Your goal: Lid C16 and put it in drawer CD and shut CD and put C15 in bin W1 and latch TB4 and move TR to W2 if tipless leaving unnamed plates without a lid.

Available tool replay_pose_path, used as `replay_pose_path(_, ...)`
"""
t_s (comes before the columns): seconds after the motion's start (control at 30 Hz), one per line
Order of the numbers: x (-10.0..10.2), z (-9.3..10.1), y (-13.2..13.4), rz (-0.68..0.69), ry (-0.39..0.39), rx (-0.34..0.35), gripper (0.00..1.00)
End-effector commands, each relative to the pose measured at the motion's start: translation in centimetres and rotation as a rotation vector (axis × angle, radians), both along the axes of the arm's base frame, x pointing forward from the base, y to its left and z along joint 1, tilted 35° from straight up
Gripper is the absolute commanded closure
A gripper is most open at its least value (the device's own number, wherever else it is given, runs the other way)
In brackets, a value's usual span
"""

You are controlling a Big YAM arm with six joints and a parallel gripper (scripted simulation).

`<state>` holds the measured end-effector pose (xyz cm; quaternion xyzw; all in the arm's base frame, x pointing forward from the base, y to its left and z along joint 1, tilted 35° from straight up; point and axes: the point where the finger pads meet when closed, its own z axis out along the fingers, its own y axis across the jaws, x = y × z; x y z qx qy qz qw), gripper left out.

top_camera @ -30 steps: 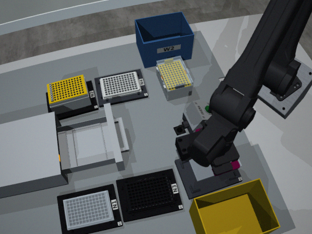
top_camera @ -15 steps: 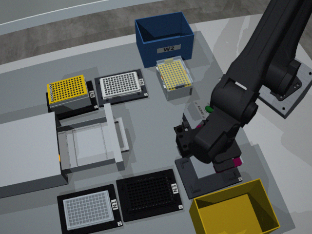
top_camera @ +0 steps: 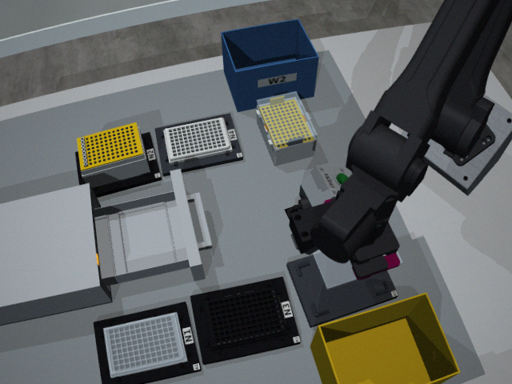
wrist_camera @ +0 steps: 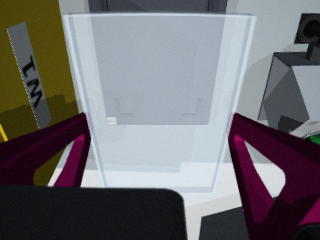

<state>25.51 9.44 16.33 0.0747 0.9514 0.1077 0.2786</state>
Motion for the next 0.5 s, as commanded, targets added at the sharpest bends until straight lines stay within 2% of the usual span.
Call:
replay_pose_path(0.0, 0.6, 3.7, 0.6, 0.001, -0.065, 0.03, 1.0)
replay_pose_path(0.2, 0.1, 4.5, 0.4, 0.001, -0.066, 0.031, 1.0)
replay_pose_path(0.3, 0.1, 4.1, 0.2, -0.004, -0.055, 0.024, 1.0)
replay_pose_path(0.47, -0.4, 5.1, 0.3, 0.001, -0.067, 0.031, 1.0)
